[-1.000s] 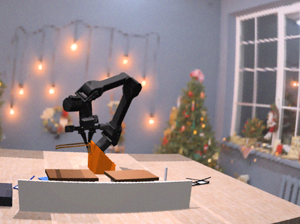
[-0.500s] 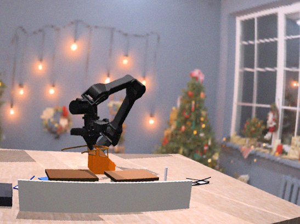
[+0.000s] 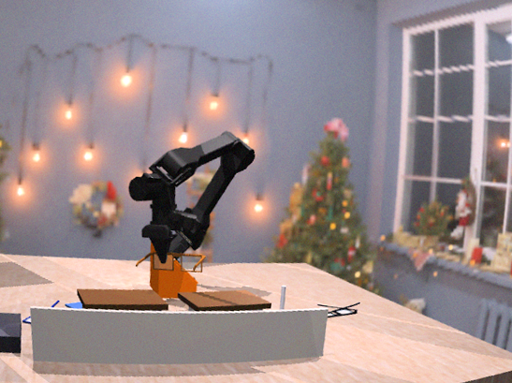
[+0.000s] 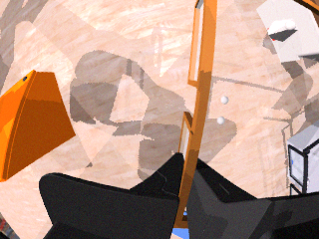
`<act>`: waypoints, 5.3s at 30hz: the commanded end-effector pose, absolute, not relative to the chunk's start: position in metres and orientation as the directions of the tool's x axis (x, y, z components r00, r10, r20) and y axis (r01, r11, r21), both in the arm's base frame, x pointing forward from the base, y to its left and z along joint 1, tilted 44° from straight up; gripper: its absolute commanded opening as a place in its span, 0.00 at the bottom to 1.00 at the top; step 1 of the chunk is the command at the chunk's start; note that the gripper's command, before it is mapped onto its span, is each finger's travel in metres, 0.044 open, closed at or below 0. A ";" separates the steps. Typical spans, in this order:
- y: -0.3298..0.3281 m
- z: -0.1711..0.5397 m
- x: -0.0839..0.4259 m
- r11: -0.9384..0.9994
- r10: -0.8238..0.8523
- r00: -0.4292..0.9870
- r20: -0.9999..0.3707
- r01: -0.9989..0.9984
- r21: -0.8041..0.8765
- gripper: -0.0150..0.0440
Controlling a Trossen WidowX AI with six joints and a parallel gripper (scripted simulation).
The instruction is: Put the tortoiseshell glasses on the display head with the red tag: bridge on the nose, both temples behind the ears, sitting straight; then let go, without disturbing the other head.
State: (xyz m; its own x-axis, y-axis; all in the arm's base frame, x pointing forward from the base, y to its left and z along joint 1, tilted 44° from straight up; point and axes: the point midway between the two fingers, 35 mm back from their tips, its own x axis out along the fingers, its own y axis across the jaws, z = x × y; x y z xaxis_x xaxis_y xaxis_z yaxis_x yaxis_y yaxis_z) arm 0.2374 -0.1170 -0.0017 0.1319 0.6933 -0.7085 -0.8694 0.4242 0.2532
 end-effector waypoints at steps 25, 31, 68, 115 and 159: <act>-0.090 -0.014 0.241 0.049 0.682 0.133 -0.719 -0.989 -0.137 0.25; -0.085 -0.018 0.242 0.045 0.685 0.127 -0.718 -0.990 -0.133 0.25; -0.059 -0.040 0.248 0.045 0.686 0.128 -0.716 -0.990 -0.134 0.25; -0.060 -0.031 0.313 0.047 0.683 0.135 -0.718 -0.989 -0.141 0.25; -0.061 -0.022 0.378 0.047 0.683 0.138 -0.717 -0.988 -0.145 0.25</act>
State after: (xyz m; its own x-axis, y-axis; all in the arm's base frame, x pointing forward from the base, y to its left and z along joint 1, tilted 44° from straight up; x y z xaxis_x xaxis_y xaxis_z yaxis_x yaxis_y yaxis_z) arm 0.3732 -0.0617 -0.0229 0.1359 0.6787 -0.7217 -0.9884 0.0433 -0.1454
